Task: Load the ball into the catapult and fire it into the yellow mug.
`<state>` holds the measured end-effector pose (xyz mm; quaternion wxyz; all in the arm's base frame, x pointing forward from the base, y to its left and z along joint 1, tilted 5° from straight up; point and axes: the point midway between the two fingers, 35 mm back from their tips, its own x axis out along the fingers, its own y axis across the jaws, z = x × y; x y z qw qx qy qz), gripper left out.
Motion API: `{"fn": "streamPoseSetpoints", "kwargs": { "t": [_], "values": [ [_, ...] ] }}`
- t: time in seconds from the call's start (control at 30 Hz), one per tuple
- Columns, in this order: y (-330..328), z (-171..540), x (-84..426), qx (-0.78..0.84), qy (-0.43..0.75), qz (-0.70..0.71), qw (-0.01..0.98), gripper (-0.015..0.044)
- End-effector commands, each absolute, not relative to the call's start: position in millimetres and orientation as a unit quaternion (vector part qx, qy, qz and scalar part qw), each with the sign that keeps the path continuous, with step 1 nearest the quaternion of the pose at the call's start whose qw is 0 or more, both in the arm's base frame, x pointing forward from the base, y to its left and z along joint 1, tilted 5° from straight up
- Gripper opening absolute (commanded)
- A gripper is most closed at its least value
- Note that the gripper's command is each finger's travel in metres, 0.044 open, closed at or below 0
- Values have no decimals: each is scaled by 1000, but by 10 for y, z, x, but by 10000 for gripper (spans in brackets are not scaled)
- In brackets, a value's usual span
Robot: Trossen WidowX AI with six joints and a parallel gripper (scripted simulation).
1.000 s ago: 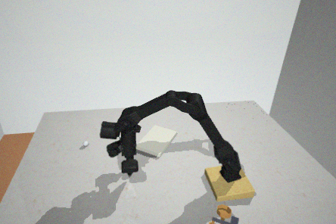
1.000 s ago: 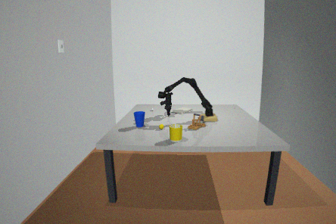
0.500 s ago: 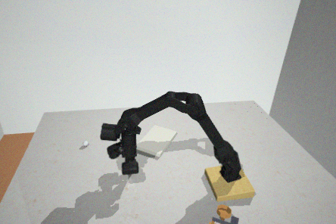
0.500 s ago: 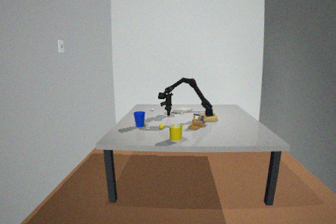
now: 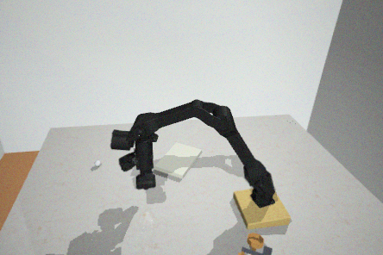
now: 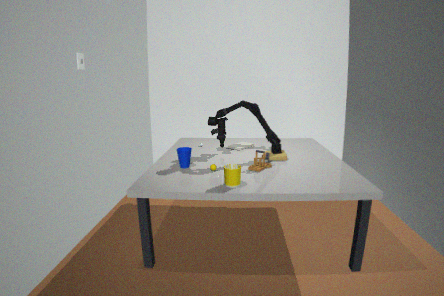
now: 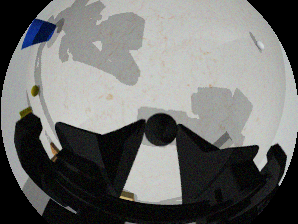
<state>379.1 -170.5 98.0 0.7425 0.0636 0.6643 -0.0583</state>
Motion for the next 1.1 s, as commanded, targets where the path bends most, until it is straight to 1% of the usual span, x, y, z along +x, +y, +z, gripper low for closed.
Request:
{"fn": "streamPoseSetpoints", "kwargs": {
  "t": [0.0,0.4,0.53,1.07],
  "values": [
    [-1707,1184,3798,63,662,-58,744,0],
    [-1667,1759,3709,63,662,-58,744,0],
    [-1651,1789,3702,62,663,-57,744,0],
    [-604,1719,3650,-13,689,19,724,0]
  ]
}}
